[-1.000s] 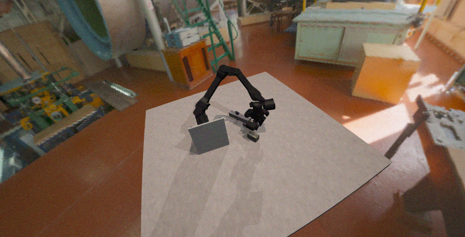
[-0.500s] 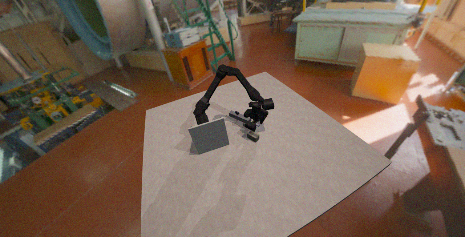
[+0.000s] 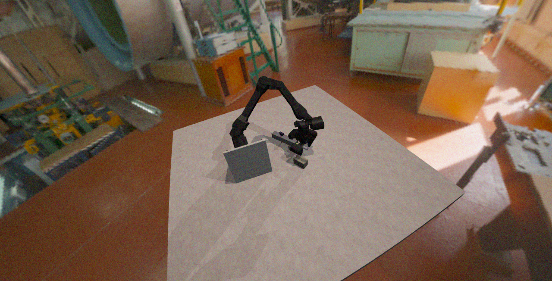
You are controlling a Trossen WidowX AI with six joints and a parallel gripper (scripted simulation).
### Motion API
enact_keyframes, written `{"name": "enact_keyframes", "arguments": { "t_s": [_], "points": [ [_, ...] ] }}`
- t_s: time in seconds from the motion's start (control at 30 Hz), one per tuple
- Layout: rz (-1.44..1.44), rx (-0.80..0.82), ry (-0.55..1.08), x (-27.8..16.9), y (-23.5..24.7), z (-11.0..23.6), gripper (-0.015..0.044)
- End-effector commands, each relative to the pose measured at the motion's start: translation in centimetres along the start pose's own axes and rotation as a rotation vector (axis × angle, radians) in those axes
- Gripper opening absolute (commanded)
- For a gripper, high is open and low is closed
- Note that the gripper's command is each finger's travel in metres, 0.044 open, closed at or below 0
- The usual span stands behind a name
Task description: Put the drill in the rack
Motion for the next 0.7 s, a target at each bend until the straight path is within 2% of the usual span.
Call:
{"name": "enact_keyframes", "arguments": {
  "t_s": [0.0, 0.1, 0.63, 0.67],
  "points": [
    [-0.004, -0.001, -0.001, 0.26, 0.00, -0.08, 0.0440],
    [-0.004, -0.001, -0.001, 0.40, -0.01, -0.13, 0.0440],
    [0.000, 0.000, 0.000, 0.18, -0.02, -0.07, 0.0020],
    [0.000, 0.000, 0.000, 0.18, -0.02, -0.07, 0.0013]
  ]
}}
Point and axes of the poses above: the point midway between the two fingers, 35 mm back from their tips, its own z axis back along the fingers, its own y axis across the jaws, x = y × z, the point moved 9 cm from there along z, back along the fingers, and after that the axes turned 13 degrees about z, right-handed, at the moved point
